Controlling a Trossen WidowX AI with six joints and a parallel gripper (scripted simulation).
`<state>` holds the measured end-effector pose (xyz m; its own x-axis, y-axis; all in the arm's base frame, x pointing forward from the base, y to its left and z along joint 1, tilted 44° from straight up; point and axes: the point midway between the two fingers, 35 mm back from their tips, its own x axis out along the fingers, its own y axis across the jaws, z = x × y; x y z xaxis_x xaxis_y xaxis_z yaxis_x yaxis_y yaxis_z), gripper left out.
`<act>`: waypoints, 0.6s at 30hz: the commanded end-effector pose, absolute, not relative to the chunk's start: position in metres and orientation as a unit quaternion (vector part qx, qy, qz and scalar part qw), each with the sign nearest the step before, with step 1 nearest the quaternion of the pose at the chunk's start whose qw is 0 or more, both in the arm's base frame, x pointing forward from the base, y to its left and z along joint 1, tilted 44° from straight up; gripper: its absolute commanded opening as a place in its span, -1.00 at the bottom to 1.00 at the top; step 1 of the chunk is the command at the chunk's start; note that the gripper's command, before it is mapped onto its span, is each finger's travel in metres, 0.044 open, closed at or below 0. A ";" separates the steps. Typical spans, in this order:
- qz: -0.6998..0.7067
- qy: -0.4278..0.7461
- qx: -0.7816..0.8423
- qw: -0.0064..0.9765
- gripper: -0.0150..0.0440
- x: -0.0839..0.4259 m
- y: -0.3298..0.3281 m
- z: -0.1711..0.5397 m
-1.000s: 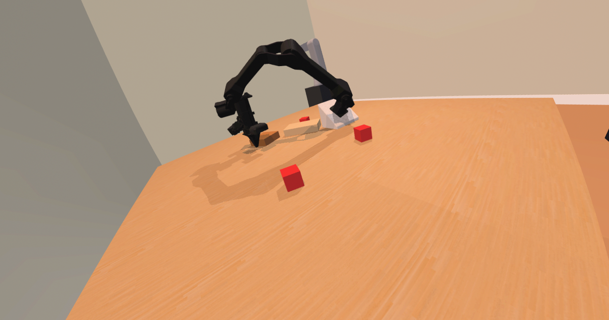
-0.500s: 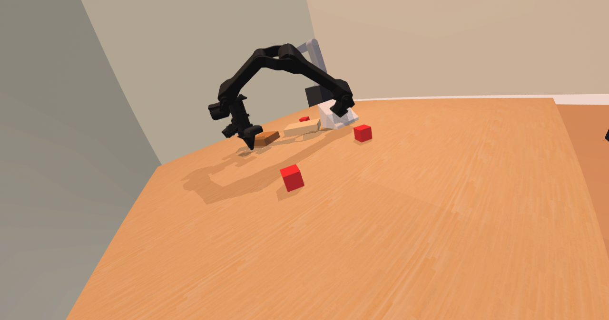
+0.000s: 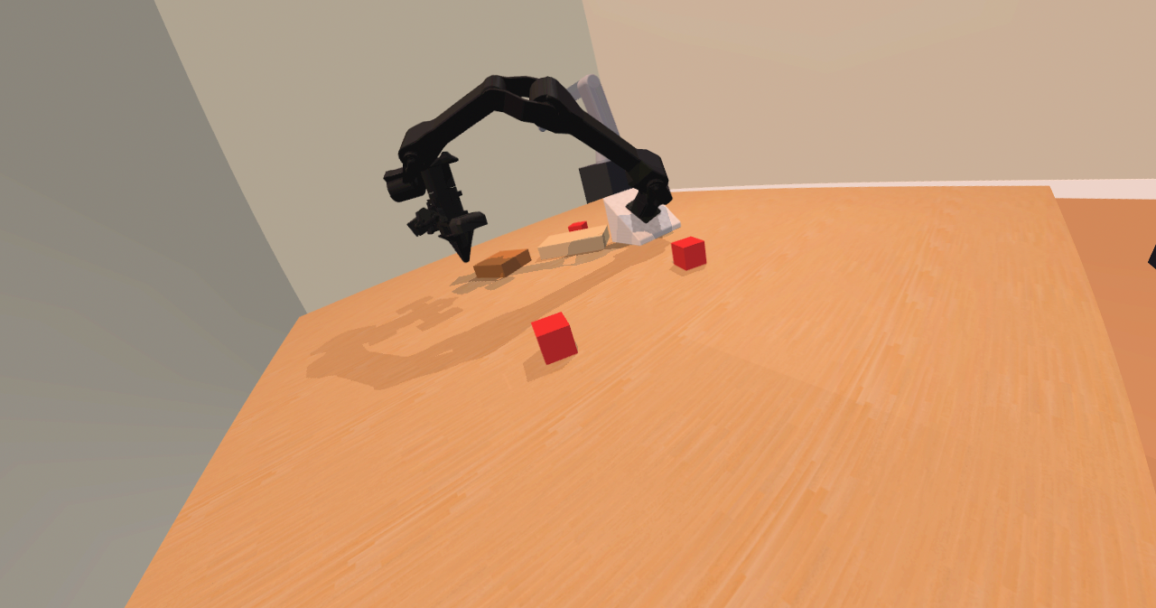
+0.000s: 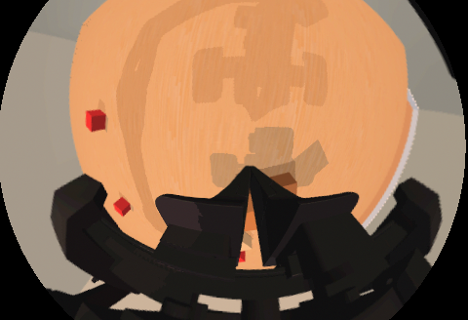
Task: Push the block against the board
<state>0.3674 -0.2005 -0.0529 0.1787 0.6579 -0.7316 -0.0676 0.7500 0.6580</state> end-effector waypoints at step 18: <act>0.328 0.560 0.158 0.744 -0.49 0.342 -0.159 -0.083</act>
<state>0.3390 -0.1856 -0.0607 0.1754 0.6515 -0.7381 -0.3037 0.7490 0.5889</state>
